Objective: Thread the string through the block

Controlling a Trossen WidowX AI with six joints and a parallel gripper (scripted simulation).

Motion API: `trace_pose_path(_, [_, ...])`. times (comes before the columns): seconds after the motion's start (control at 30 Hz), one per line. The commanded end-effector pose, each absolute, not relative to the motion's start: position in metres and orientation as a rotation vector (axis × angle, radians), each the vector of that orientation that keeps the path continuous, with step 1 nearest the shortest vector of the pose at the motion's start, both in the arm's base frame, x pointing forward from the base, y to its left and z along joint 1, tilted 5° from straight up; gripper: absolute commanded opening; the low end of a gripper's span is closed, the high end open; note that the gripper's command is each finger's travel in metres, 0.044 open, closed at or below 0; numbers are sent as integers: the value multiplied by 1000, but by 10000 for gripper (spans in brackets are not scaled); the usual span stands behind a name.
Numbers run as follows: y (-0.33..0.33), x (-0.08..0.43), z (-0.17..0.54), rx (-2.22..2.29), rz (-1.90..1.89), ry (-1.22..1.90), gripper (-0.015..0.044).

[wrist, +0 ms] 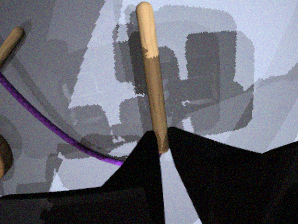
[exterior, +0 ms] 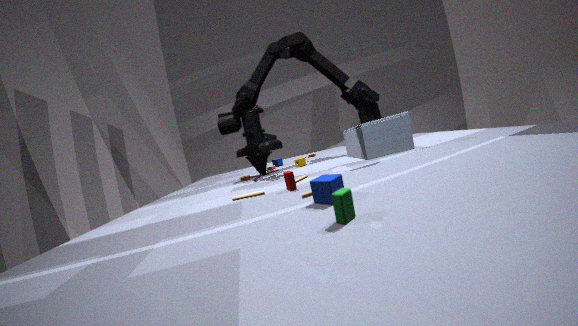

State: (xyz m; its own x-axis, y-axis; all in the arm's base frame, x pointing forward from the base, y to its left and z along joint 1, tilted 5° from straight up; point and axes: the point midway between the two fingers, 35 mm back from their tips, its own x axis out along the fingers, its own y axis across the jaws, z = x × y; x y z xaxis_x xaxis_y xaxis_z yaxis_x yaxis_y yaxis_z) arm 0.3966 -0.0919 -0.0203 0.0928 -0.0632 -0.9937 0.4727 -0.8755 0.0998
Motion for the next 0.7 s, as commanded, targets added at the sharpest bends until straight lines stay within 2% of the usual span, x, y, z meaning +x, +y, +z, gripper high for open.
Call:
trace_pose_path(0.0, [-91,394,-22,1982,-1839,397,0])
trace_pose_path(0.67, [-106,374,-23,1979,-1841,397,0])
